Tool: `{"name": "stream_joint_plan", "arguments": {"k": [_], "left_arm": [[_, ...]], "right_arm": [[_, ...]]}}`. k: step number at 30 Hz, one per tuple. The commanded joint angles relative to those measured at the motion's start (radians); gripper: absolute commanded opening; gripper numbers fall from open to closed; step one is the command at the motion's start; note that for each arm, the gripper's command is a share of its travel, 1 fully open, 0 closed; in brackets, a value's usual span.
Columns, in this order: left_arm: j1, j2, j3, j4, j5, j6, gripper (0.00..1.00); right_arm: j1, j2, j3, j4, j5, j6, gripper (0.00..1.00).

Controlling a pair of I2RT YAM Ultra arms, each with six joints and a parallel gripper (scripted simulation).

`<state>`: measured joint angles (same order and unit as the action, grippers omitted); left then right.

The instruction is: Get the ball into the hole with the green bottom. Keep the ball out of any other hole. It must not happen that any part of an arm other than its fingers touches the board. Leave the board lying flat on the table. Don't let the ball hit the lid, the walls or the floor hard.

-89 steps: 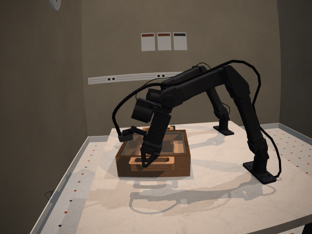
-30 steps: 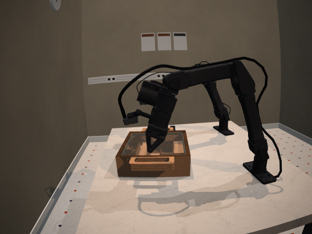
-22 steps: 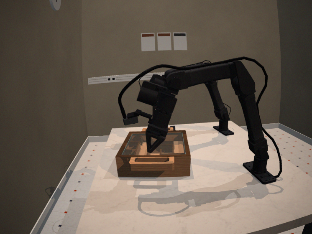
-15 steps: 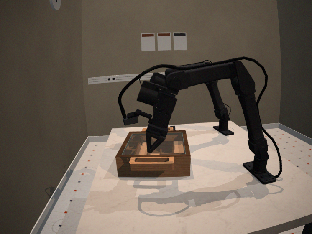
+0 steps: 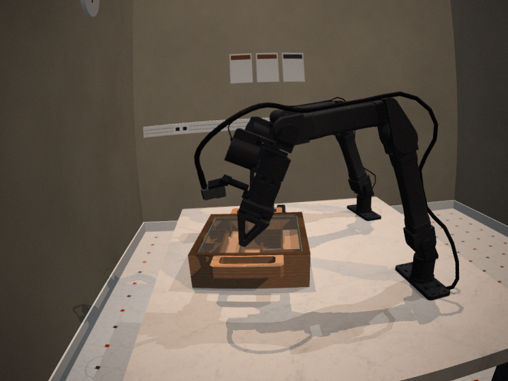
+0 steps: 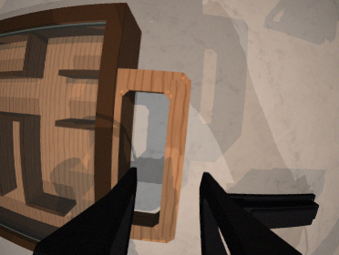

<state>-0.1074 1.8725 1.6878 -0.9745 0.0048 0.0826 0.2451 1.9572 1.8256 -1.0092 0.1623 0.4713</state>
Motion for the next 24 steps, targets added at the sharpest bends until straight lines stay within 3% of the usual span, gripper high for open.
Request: {"name": "stream_joint_plan", "arguments": {"k": [1, 12, 15, 16, 24], "left_arm": [[0.018, -0.056, -0.025, 0.076, -0.007, -0.013, 0.39], [0.049, -0.324, -0.215, 0.405, -0.011, -0.044, 0.39], [0.051, -0.354, -0.248, 0.465, -0.011, -0.048, 0.39], [0.040, -0.313, -0.269, 0.454, 0.004, -0.047, 0.39], [0.076, -0.518, -0.387, 0.641, -0.013, -0.063, 0.39]], "right_arm": [[-0.017, -0.068, -0.036, 0.071, -0.013, -0.037, 0.39], [-0.088, -0.355, -0.259, 0.402, -0.058, -0.213, 0.39], [-0.103, -0.396, -0.301, 0.466, -0.076, -0.239, 0.39], [-0.101, -0.350, -0.327, 0.460, -0.092, -0.232, 0.39], [-0.149, -0.580, -0.466, 0.656, -0.103, -0.322, 0.39]]}}
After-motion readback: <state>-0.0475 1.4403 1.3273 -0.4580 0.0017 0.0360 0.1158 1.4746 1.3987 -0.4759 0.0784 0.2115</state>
